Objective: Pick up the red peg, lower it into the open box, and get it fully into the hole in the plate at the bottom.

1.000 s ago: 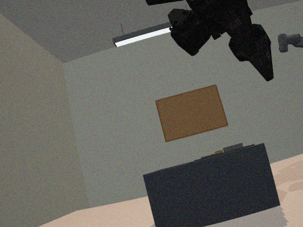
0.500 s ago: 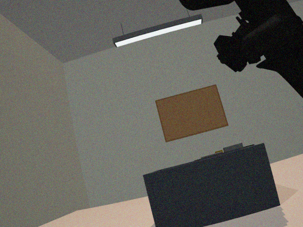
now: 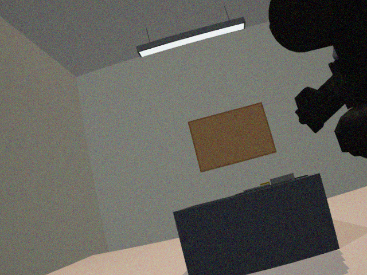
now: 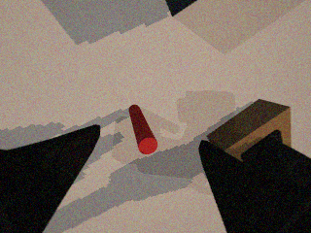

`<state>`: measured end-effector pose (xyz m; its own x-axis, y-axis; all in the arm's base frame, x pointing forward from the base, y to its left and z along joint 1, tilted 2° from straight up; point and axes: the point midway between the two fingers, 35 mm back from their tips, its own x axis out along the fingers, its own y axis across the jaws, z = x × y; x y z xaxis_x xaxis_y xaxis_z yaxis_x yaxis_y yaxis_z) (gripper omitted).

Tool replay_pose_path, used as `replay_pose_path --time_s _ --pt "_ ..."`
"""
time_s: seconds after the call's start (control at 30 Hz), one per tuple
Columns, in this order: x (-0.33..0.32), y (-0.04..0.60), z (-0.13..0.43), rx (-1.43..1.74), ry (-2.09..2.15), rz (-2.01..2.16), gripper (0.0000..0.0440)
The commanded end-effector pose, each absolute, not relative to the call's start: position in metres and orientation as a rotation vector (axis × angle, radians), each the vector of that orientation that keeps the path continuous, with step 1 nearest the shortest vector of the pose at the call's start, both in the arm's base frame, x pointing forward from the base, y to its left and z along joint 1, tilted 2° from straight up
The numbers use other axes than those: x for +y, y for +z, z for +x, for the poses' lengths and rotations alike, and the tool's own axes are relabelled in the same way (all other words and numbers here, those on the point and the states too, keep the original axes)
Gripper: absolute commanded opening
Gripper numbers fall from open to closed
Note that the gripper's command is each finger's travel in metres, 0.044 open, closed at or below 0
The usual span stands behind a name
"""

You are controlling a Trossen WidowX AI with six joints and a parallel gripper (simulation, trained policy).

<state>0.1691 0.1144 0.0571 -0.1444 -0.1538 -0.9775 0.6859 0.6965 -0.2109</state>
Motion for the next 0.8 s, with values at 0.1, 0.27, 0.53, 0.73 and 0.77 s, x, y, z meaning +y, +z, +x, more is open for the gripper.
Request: replay_pose_path --time_s 0.1,0.27,0.53,0.73,0.77 --pt "0.113 0.027 0.171 1.496 -0.757 0.423 0.0435" --pt "0.111 0.012 0.17 1.492 -0.743 0.396 0.036" --pt "0.107 0.001 0.168 1.508 -0.767 0.37 0.015" --pt "0.104 -0.001 0.167 1.521 -0.798 0.347 0.0002" --pt "0.101 0.002 0.17 1.51 -0.802 0.337 0.0"
